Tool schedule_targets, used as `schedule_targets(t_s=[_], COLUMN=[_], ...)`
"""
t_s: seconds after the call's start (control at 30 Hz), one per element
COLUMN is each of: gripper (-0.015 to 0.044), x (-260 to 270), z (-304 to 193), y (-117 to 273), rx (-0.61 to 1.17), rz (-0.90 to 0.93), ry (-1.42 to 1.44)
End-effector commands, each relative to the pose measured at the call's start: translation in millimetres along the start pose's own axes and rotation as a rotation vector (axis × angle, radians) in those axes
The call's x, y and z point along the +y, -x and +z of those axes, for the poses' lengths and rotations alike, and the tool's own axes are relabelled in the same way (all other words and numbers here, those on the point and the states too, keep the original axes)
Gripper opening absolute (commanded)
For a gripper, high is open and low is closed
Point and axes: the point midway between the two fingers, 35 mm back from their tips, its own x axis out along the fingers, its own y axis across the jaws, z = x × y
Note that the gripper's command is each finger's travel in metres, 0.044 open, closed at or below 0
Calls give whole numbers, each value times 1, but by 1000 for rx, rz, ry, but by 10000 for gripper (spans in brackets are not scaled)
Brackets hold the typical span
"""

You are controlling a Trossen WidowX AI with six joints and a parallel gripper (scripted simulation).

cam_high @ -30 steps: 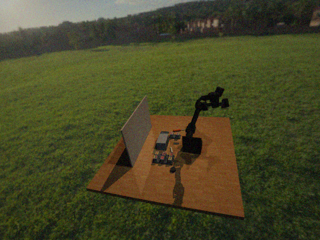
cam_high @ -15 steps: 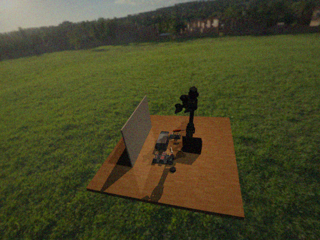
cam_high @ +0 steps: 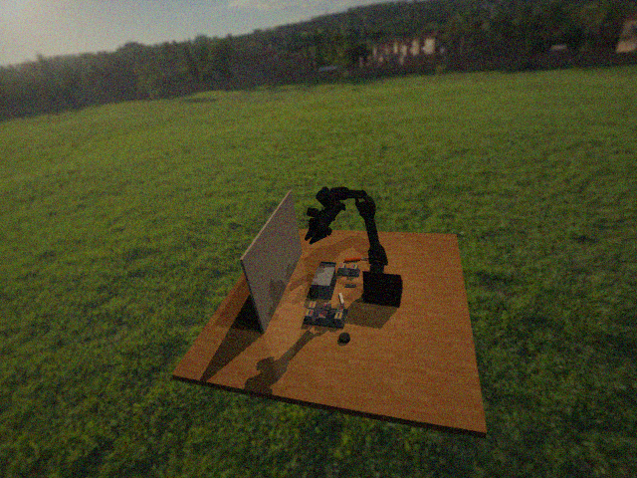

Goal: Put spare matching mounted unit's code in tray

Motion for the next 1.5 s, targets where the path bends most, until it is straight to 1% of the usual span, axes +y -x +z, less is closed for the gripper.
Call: schedule_targets(t_s=[0.0,0.13,0.33,0.57,0.63,1.23,1.3,1.47], gripper=[440,440,440,440,440,440,440,440], x=[-56,-123,-210,-317,-335,-335,-321,-262], z=[-5,-18,-50,-112,-125,-126,-129,-147], y=[-30,-60,-85,-96,-95,-97,-109,-154], rx=[106,234,430,717,772,783,816,918], rz=[-100,-201,-355,-531,-558,-554,-493,-241], ry=[-41,-103,-203,-321,-339,-325,-195,325])
